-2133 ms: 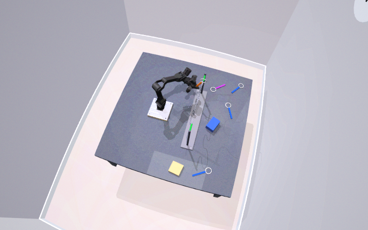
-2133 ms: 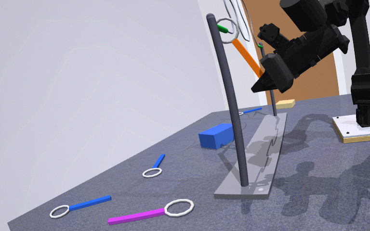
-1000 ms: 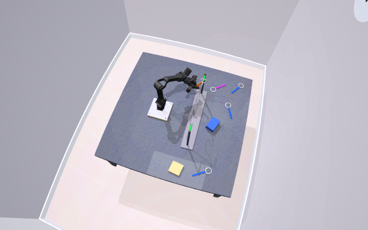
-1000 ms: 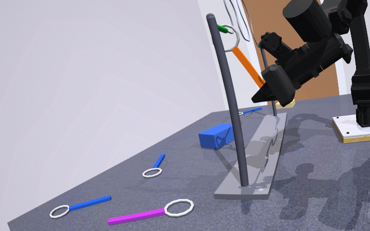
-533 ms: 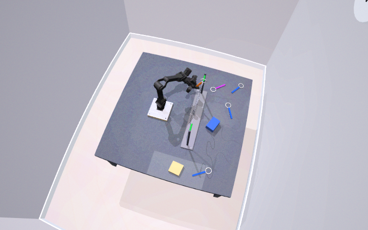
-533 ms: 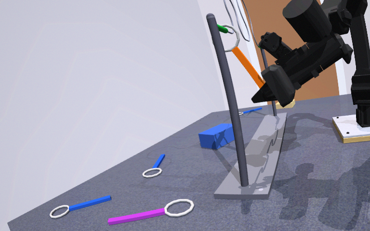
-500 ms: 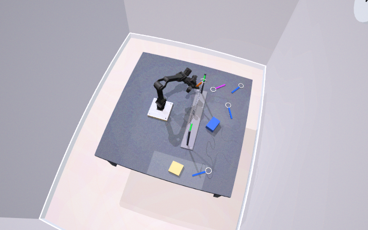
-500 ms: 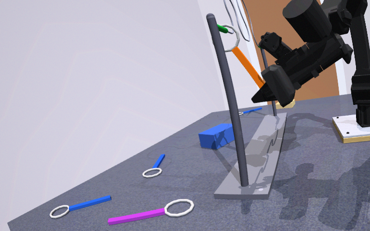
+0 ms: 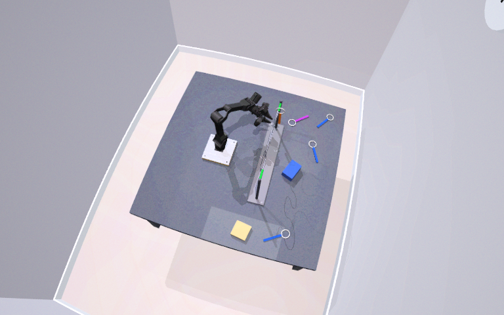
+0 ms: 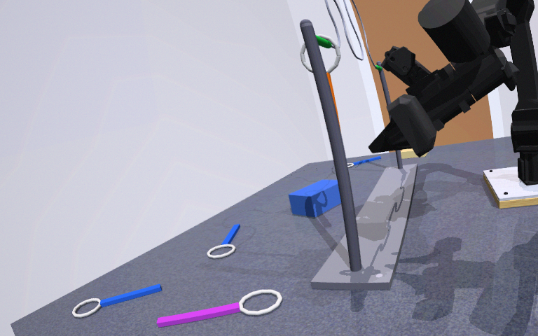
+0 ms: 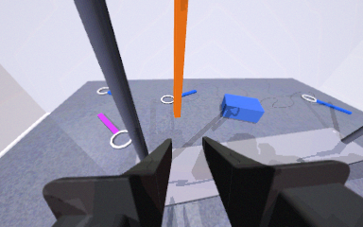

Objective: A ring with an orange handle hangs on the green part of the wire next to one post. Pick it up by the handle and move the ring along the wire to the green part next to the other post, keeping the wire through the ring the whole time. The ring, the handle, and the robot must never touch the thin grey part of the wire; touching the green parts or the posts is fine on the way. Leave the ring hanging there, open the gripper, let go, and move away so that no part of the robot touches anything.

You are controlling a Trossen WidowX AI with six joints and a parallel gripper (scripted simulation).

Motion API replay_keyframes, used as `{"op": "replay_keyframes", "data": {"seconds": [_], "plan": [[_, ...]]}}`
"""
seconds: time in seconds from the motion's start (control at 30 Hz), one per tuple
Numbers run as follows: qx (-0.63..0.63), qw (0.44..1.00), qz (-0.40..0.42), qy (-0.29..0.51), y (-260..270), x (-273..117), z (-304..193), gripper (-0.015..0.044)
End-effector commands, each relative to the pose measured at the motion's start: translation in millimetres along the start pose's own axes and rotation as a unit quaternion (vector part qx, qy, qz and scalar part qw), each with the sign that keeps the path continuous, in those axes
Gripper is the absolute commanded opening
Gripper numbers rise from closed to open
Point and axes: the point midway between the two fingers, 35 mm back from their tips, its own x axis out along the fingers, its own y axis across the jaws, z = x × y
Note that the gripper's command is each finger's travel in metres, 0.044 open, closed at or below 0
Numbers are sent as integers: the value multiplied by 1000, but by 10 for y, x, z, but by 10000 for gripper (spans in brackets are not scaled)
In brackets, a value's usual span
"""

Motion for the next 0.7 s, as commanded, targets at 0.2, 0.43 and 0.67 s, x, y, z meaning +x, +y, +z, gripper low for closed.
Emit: {"op": "replay_keyframes", "data": {"seconds": [0.2,0.43,0.67], "plan": [[7,1000,2,-4,1,-395,29,160],[7,1000,2,-4,-2,-422,30,160],[7,1000,2,-4,-2,-422,30,160]]}}
